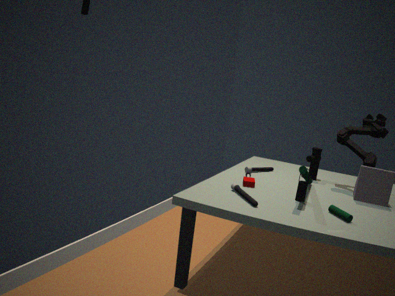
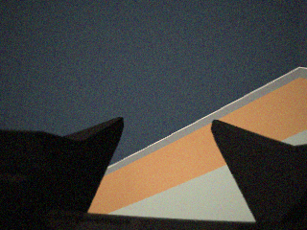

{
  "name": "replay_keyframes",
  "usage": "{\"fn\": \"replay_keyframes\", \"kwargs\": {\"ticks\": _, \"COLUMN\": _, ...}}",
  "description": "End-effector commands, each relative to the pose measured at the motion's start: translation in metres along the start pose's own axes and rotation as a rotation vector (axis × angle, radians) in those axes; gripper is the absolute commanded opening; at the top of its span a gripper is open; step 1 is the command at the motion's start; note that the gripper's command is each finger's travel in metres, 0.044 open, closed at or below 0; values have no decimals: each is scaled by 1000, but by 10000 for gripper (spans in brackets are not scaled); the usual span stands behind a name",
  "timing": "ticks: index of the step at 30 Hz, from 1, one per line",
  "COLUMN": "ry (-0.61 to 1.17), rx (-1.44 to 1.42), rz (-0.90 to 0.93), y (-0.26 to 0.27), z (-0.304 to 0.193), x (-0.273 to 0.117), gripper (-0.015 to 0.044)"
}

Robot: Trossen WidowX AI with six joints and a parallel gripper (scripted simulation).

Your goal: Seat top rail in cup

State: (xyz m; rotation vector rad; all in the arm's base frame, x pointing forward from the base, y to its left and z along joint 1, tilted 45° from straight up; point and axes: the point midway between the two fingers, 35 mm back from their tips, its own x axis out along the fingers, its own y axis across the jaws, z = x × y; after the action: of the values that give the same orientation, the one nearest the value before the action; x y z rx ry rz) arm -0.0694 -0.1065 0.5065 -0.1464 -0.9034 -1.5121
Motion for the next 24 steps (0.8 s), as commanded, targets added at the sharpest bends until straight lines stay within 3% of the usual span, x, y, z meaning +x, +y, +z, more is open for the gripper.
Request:
{"fn": "replay_keyframes", "kwargs": {"ticks": 1, "ry": -7, "rx": -1, "rz": -4, "y": -1, "z": 2, "x": 0, "gripper": 426}}
{"fn": "replay_keyframes", "kwargs": {"ticks": 12, "ry": -443, "rx": -129, "rz": -252, "y": -61, "z": 106, "x": -43, "gripper": 440}}
{"fn": "replay_keyframes", "kwargs": {"ticks": 24, "ry": -964, "rx": -354, "rz": -606, "y": -87, "z": 207, "x": -168, "gripper": 440}}
